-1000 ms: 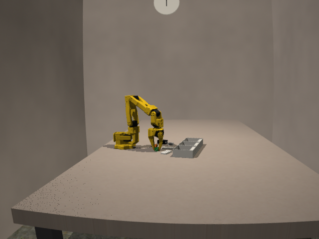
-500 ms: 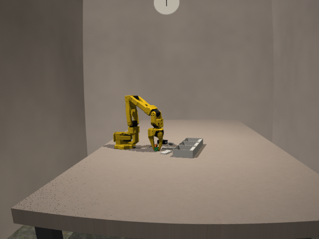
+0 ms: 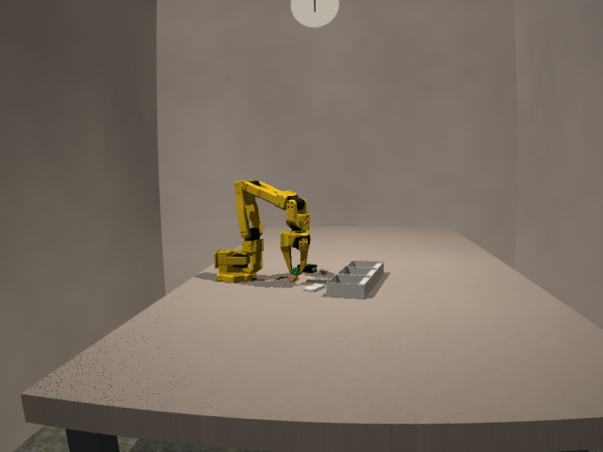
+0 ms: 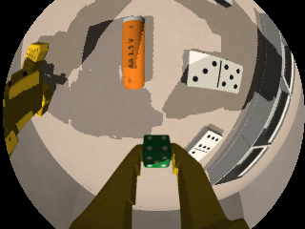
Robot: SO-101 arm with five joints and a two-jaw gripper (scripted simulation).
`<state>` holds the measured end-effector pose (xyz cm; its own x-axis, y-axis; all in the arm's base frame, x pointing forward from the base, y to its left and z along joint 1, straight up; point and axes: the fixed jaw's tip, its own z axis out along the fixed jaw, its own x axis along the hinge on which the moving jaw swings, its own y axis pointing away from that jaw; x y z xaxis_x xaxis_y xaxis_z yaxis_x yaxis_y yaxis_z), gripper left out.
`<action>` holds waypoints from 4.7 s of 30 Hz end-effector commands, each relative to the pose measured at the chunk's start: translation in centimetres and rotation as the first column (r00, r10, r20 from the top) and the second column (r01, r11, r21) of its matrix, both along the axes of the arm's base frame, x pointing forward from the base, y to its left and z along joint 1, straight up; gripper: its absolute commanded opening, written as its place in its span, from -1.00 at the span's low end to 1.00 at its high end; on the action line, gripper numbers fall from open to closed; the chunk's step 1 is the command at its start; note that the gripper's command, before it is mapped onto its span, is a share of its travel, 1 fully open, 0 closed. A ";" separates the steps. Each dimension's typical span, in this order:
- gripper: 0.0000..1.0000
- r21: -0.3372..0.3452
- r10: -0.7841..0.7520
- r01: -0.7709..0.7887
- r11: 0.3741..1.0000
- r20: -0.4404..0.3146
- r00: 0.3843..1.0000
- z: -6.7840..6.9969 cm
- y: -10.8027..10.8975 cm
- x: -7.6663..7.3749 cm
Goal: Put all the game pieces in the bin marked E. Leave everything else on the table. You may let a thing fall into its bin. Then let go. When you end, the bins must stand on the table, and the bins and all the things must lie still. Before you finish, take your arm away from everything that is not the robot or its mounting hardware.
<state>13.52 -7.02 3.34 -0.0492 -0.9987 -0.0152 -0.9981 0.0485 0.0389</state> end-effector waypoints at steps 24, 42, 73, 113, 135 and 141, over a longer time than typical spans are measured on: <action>-1.00 -0.021 -0.130 0.131 0.991 0.052 0.990 2.8 0.7 2.1; -1.00 -0.015 -0.345 0.346 0.938 0.056 0.937 3.2 2.6 4.5; -1.00 0.018 -0.645 0.646 0.763 0.089 0.759 3.9 5.3 8.4; -1.00 0.128 -0.876 0.867 0.482 0.115 0.469 3.9 8.0 12.5; -1.00 0.247 -0.975 0.944 0.221 0.076 0.208 4.0 10.1 15.9; -1.00 0.274 -0.988 0.949 0.154 0.056 0.144 4.0 10.6 16.5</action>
<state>29.08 3.16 5.96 -0.9645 -0.1333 -0.2282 -0.1338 0.9909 -0.0133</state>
